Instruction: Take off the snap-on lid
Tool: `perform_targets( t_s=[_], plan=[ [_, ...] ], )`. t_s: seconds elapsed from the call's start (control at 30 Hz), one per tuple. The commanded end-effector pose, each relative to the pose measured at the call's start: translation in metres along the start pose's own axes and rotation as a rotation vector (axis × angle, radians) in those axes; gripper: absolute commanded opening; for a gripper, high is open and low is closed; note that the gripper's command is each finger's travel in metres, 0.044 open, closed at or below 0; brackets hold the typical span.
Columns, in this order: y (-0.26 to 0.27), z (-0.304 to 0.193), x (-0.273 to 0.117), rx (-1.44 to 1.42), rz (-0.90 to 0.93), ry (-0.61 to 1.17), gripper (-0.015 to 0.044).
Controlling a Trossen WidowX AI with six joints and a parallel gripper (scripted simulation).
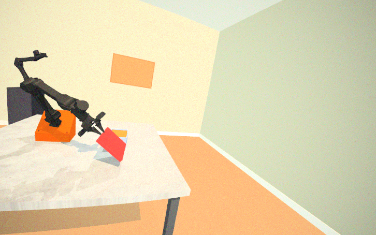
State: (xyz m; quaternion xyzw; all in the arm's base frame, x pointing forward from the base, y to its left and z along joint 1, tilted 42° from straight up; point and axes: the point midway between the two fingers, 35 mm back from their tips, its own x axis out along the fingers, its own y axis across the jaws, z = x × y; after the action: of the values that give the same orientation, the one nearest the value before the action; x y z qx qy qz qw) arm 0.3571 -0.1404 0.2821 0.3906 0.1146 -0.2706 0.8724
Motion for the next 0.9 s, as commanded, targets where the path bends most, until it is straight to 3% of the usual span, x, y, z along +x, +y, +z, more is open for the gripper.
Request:
perform_targets(
  t_s=[0.0,0.87],
  plan=[
    [0.000,-0.001,0.002,-0.006,0.014,0.005,0.0000],
    [-0.016,-0.001,0.016,-0.008,0.014,0.004,0.0000]
  ],
)
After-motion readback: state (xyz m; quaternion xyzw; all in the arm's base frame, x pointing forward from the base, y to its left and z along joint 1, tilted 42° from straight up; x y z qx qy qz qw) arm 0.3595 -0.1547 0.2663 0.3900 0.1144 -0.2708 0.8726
